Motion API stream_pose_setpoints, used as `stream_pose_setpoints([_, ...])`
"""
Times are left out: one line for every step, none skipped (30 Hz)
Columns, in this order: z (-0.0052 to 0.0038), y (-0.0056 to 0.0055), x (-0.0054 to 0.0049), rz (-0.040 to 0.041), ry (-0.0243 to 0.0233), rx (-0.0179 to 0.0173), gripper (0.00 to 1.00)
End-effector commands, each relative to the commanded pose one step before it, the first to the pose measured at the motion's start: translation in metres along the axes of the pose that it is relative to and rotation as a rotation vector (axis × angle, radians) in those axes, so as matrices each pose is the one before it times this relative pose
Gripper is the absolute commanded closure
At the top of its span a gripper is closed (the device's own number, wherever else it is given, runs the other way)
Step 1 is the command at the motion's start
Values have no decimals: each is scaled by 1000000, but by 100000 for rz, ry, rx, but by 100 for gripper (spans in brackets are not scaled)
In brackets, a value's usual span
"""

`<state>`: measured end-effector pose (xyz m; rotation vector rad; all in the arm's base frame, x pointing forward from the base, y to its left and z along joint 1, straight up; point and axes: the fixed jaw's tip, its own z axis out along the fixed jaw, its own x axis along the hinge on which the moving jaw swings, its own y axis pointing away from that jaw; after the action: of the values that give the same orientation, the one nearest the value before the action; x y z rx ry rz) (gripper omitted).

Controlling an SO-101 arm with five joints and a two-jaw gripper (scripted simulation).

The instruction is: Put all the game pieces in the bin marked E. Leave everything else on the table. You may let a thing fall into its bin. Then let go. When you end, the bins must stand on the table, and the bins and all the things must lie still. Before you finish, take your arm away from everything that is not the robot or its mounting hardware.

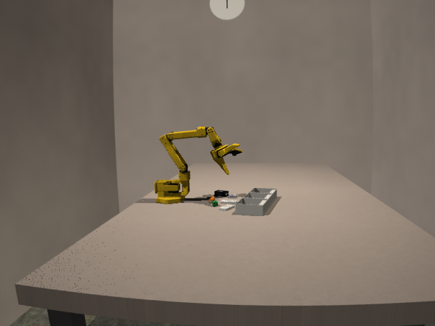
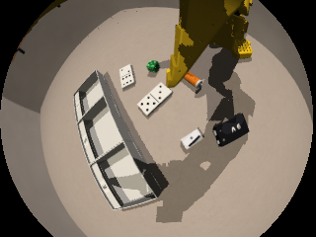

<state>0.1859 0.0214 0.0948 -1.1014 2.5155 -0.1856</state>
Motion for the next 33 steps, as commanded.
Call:
stream_pose_setpoints([-10185, -5356, 1581, 18619, 2754, -712, 0])
stream_pose_setpoints([-1173, -274, 1608, 4305, 1140, -419, 0])
stream_pose_setpoints([0, 0, 0, 0, 0, 0, 0])
stream_pose_setpoints([0, 0, 0, 0, 0, 0, 0])
stream_pose_setpoints([-1149, -319, 1577, 4212, 1125, -373, 0])
stream_pose_setpoints([-1121, -354, 1533, 4110, 1107, -330, 0])
stream_pose_setpoints([-1094, -389, 1490, 3997, 1082, -293, 0])
stream_pose_setpoints([-1062, -419, 1441, 3869, 1056, -252, 0])
stream_pose_setpoints([-1020, -438, 1392, 3735, 1021, -218, 0])
stream_pose_setpoints([-986, -460, 1329, 3591, 985, -181, 0])
stream_pose_setpoints([-941, -473, 1273, 3438, 947, -153, 0])
stream_pose_setpoints([-897, -484, 1210, 3276, 905, -122, 0])
stream_pose_setpoints([-850, -488, 1141, 3107, 860, -95, 0])
stream_pose_setpoints([-804, -480, 1075, 2932, 810, -75, 0])
stream_pose_setpoints([-754, -478, 1005, 2753, 763, -54, 0])
stream_pose_setpoints([-699, -465, 938, 2568, 711, -40, 0])
stream_pose_setpoints([-652, -444, 867, 2383, 658, -24, 0])
stream_pose_setpoints([-595, -426, 785, 2192, 607, -12, 0])
stream_pose_setpoints([-544, -399, 722, 2001, 555, -1, 0])
stream_pose_setpoints([0, 0, 0, 0, 0, 0, 0])
stream_pose_setpoints([0, 0, 0, 0, 0, 0, 0])
stream_pose_setpoints([-493, -373, 653, 1811, 499, 3, 0])
stream_pose_setpoints([-442, -341, 577, 1623, 450, 8, 0])
stream_pose_setpoints([-386, -309, 511, 1438, 396, 12, 0])
stream_pose_setpoints([-342, -281, 445, 1256, 348, 13, 0])
stream_pose_setpoints([-292, -239, 387, 1080, 297, 14, 0])
stream_pose_setpoints([-244, -206, 323, 911, 253, 15, 0])
stream_pose_setpoints([-207, -172, 265, 754, 205, 13, 0])
stream_pose_setpoints([-159, -143, 213, 603, 167, 8, 0])
stream_pose_setpoints([-130, -107, 163, 468, 129, 9, 0])
stream_pose_setpoints([-88, -78, 124, 345, 95, 8, 0])
stream_pose_setpoints([-65, -61, 83, 239, 66, 6, 0])
stream_pose_setpoints([-41, -32, 51, 148, 41, 2, 0])
